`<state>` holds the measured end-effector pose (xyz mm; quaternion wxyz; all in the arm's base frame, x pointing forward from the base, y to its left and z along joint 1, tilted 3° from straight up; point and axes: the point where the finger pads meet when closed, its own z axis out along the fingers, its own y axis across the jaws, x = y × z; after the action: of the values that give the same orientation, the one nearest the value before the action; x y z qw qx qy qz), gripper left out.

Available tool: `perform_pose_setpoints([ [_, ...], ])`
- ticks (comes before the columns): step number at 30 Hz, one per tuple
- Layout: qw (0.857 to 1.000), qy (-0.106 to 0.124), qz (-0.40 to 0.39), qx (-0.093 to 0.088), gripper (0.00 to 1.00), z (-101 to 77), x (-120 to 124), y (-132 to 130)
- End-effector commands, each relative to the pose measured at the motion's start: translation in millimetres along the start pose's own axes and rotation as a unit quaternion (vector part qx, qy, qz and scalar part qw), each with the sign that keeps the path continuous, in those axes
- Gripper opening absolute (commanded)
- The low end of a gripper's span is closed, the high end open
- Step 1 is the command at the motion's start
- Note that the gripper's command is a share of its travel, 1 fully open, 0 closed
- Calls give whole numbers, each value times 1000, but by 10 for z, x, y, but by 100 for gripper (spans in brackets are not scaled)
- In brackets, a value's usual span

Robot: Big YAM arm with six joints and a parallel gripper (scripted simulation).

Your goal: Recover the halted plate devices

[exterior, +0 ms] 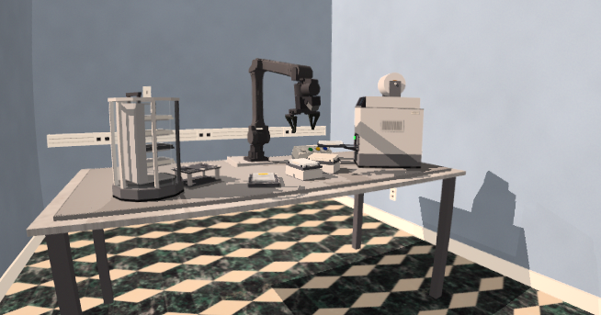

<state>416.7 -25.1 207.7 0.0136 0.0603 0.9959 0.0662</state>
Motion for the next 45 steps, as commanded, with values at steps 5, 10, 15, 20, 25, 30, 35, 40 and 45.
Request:
perform_pose_setpoints([
  [5, 1000, -25, 0, -1, 100, -358, -204, -16],
  [10, 999, -40, -2, -1, 100, -615, -159, 14],
  [15, 999, -33, -1, -1, 100, -657, -171, 17],
  [20, 999, -37, -1, -1, 100, -658, -190, 17],
  [25, 999, -36, -1, -1, 100, -655, -191, 18],
  [30, 999, -36, -1, -1, 100, -655, -191, 18],
  [35, 999, -36, -1, -1, 100, -655, -191, 18],
  [40, 999, -36, -1, -1, 100, -655, -191, 18],
  [45, 999, -36, -1, -1, 100, -655, -191, 18],
])
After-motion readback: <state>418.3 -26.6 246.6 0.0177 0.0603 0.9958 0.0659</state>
